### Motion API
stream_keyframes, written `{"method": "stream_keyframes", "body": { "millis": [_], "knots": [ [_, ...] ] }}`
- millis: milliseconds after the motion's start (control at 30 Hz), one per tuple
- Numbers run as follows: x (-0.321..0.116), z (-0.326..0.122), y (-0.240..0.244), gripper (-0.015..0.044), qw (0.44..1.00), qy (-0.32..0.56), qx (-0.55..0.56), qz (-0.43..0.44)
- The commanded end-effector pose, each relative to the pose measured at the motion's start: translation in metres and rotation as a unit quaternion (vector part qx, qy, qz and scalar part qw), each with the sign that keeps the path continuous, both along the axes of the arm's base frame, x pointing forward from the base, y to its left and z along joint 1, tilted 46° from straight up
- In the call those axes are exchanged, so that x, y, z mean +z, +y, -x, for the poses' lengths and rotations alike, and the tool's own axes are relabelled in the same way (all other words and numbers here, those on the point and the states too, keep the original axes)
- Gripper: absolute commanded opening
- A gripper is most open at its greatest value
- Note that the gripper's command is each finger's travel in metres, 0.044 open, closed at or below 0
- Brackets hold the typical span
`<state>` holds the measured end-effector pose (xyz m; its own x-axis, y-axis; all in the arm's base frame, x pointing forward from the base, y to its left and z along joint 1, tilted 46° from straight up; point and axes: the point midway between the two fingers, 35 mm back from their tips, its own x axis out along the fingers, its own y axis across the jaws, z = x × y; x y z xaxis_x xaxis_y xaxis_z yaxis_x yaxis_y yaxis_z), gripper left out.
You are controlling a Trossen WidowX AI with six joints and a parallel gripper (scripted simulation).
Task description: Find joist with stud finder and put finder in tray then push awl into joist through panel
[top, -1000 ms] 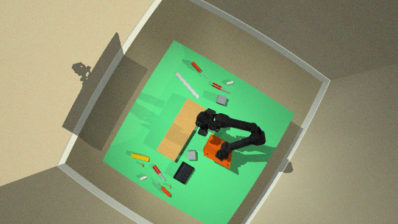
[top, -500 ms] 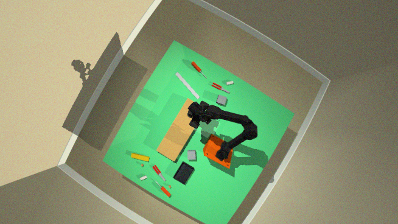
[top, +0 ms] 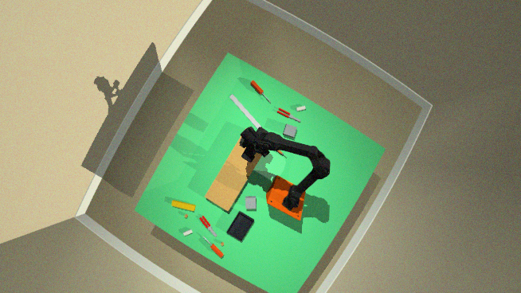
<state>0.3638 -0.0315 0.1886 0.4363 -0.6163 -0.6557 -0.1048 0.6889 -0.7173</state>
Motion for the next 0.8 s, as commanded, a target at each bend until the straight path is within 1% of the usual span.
{"method": "stream_keyframes", "body": {
  "millis": [0,767],
  "knots": [
    [-0.003,-0.003,-0.003,0.0,1.0,-0.002,0.002,0.0],
    [-0.032,-0.011,-0.034,0.0,1.0,-0.002,0.002,0.002]
  ]
}}
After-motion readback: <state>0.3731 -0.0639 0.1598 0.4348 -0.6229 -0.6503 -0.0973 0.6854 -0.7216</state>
